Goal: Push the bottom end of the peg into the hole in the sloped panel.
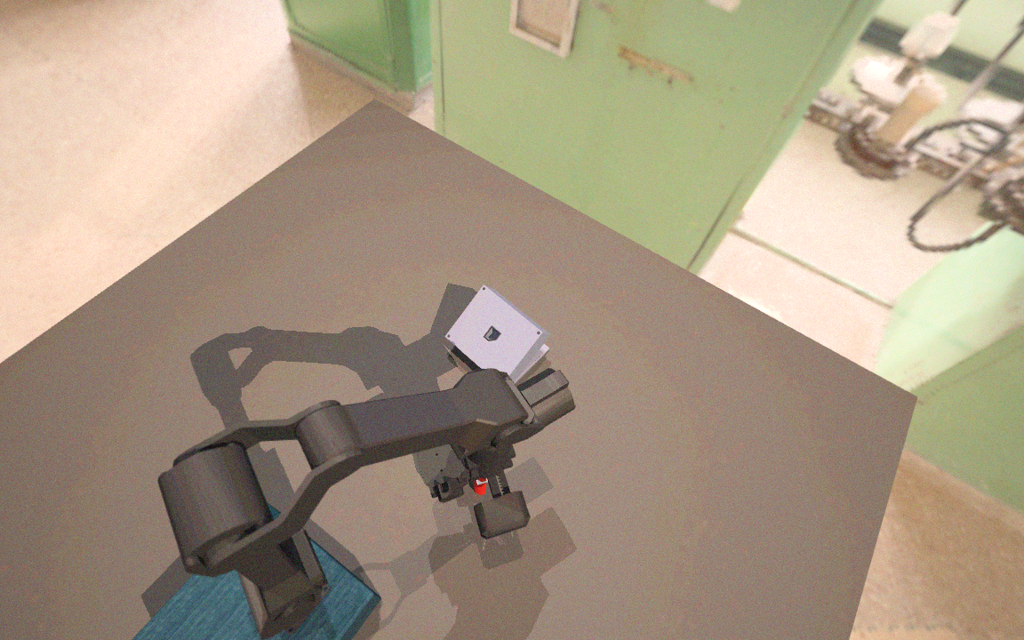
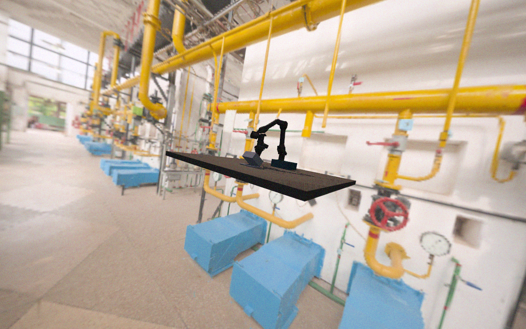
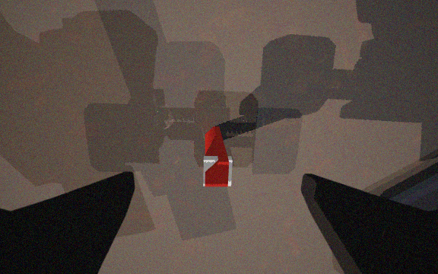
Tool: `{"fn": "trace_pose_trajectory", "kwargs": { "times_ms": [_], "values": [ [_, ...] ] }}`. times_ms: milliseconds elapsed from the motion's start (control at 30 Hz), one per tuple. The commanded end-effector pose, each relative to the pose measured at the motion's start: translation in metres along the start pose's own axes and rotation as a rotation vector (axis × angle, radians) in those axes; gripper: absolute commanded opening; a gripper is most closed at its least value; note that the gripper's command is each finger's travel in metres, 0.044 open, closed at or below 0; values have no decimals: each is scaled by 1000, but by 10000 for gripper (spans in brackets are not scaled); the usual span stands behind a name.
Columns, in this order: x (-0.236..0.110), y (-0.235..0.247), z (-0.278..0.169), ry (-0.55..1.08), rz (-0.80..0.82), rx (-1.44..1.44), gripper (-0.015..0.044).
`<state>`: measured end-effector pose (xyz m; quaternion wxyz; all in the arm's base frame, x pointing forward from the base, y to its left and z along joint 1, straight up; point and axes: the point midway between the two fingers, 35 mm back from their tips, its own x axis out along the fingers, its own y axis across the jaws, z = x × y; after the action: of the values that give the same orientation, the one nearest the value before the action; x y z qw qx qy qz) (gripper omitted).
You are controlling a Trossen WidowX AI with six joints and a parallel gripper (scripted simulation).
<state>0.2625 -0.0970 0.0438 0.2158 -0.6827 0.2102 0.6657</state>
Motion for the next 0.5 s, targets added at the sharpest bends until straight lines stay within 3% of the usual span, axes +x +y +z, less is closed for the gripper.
{"fn": "trace_pose_trajectory", "kwargs": {
  "times_ms": [0,467],
  "values": [
    [8,1,1,-3,4,-6,440],
    [31,1,2,-3,4,-6,440]
  ]
}}
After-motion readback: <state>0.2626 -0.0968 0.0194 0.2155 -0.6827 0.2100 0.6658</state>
